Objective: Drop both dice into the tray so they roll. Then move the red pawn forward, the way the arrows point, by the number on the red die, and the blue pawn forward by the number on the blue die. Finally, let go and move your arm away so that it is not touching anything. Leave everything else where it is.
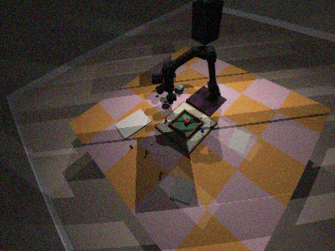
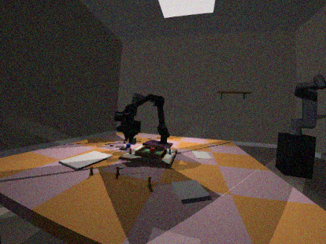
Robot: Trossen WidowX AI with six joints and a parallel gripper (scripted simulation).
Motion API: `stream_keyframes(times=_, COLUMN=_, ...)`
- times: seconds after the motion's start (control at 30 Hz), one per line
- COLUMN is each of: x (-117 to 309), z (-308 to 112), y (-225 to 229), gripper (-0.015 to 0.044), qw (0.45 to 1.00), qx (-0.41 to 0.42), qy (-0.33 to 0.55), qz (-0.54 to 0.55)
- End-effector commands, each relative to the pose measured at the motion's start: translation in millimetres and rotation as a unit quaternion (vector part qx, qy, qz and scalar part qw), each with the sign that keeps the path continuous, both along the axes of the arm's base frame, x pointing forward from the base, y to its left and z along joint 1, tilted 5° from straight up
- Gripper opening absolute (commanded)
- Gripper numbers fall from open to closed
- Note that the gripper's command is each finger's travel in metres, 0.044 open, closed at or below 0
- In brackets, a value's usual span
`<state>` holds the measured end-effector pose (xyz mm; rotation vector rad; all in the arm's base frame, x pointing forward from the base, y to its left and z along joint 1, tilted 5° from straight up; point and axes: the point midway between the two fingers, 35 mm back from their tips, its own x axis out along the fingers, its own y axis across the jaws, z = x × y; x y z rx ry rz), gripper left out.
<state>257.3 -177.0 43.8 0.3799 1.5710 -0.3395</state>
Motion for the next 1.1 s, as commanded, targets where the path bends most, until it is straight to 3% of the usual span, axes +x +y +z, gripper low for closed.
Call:
stream_keyframes(times=0.0, x=-2, z=-8, y=2, gripper=0.0275, qw=1.0, qx=0.003, qy=0.004, qz=-0.001)
stream_keyframes(times=0.47, x=-3, z=-27, y=3, gripper=0.0275, qw=1.0, qx=0.003, qy=0.004, qz=-0.001)
stream_keyframes(times=0.67, x=-3, z=-27, y=3, gripper=0.0118, qw=1.0, qx=0.003, qy=0.004, qz=-0.001)
stream_keyframes(times=0.87, x=-3, z=-27, y=3, gripper=0.0078, qw=1.0, qx=0.003, qy=0.004, qz=-0.001)
stream_keyframes(times=0.97, x=-2, z=-24, y=2, gripper=0.0, qw=1.0, qx=0.003, qy=0.004, qz=-0.001)
stream_keyframes(times=1.07, x=1, z=-9, y=0, gripper=0.0, qw=1.0, qx=0.003, qy=0.004, qz=-0.001)
